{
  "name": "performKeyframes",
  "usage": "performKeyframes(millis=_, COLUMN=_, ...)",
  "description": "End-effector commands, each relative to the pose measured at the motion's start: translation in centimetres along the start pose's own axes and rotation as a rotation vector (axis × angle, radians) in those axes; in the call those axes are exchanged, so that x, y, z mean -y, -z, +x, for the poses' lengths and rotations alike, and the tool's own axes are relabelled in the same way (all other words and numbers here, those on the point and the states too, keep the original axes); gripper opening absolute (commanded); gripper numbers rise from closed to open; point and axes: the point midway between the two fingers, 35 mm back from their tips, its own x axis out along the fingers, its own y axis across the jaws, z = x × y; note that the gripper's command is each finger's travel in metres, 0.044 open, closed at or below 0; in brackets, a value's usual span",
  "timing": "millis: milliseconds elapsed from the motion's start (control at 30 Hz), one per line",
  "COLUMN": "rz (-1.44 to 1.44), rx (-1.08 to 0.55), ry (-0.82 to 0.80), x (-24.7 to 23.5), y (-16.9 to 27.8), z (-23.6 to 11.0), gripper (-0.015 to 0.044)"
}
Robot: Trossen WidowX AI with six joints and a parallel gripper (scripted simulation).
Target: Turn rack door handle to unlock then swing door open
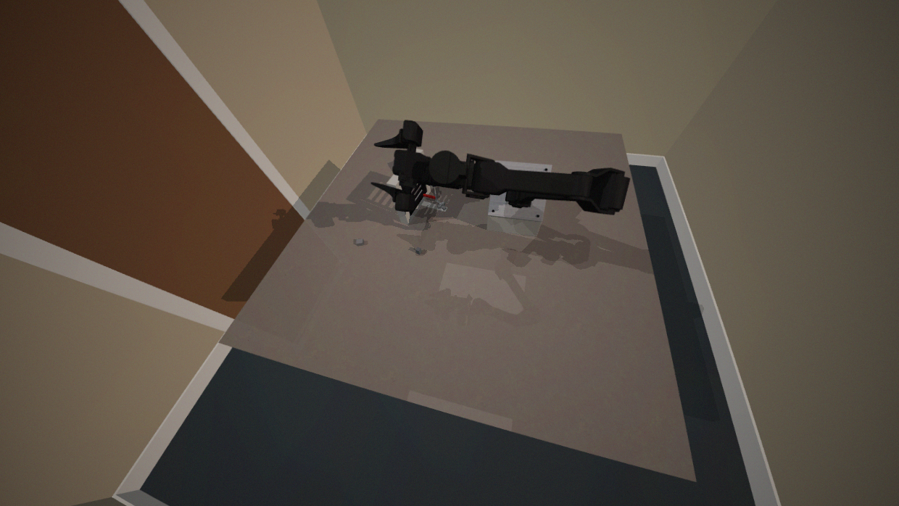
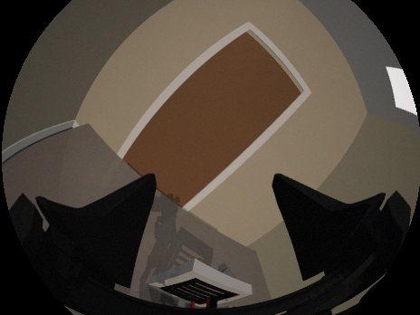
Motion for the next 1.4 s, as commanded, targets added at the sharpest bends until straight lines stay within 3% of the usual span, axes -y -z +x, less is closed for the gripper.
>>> performKeyframes(millis=0, rz=-0.001, rx=-0.002, ry=0.000, x=0.0, y=0.0, z=0.0, gripper=0.0374)
performKeyframes(millis=100, rz=-0.009, rx=-0.035, ry=0.000, x=0.2, y=0.6, z=0.5, gripper=0.0295)
performKeyframes(millis=700, rz=-0.073, rx=-0.497, ry=-0.037, x=3.0, y=9.5, z=4.5, gripper=0.0294)
performKeyframes(millis=1367, rz=0.000, rx=-0.981, ry=-0.143, x=6.4, y=19.0, z=4.5, gripper=0.0294)
